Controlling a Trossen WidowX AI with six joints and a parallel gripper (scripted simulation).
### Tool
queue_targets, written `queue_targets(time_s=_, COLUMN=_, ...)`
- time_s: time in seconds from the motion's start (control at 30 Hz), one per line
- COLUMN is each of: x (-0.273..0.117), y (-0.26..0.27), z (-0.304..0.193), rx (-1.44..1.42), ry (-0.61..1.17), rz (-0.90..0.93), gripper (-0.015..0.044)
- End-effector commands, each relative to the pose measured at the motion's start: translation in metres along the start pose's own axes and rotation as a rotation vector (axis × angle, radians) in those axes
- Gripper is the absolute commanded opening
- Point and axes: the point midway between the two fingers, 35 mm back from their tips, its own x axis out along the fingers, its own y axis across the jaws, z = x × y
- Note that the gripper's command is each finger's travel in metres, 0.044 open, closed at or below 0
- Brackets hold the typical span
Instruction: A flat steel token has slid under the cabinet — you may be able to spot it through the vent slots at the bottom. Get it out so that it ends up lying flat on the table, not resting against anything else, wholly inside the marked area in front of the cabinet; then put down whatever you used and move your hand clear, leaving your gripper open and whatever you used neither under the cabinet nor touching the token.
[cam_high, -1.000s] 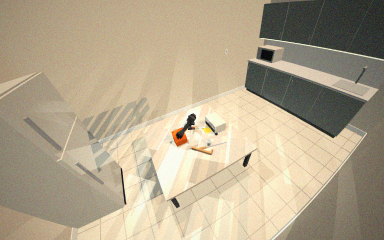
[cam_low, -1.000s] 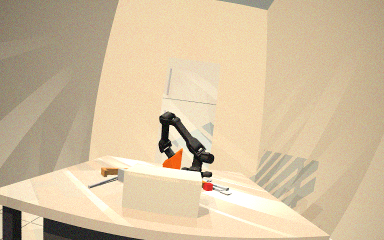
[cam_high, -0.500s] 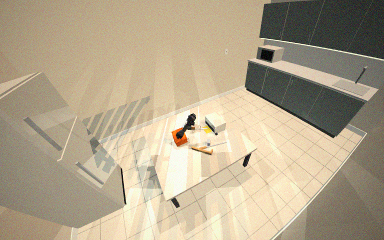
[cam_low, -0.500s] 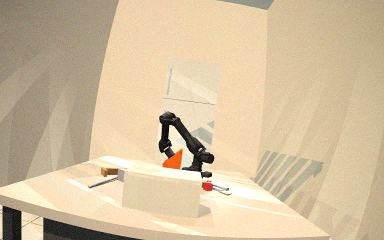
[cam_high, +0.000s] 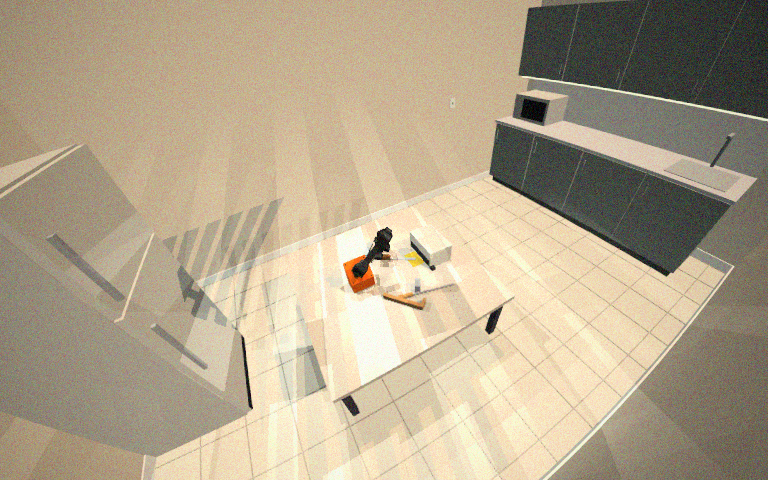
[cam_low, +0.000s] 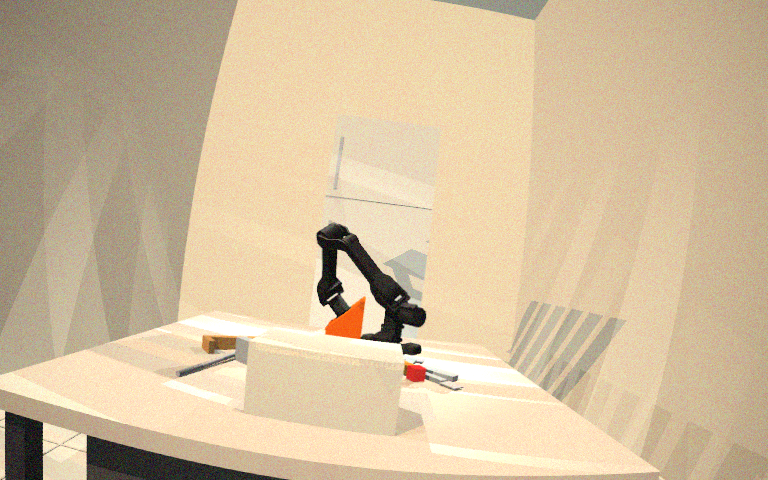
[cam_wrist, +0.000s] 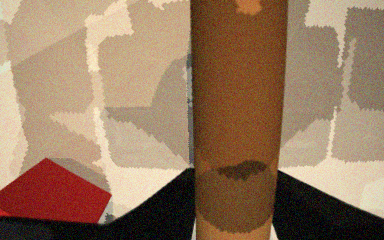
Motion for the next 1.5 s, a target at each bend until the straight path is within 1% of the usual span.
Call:
queue_targets(time_s=0.0, x=-0.001, y=-0.004, z=0.004, rx=0.012, ry=-0.001, rz=0.003, gripper=0.0)
queue_targets(time_s=1.47, x=-0.001, y=-0.044, z=0.039, rx=0.028, ry=-0.001, rz=-0.001, gripper=0.0)
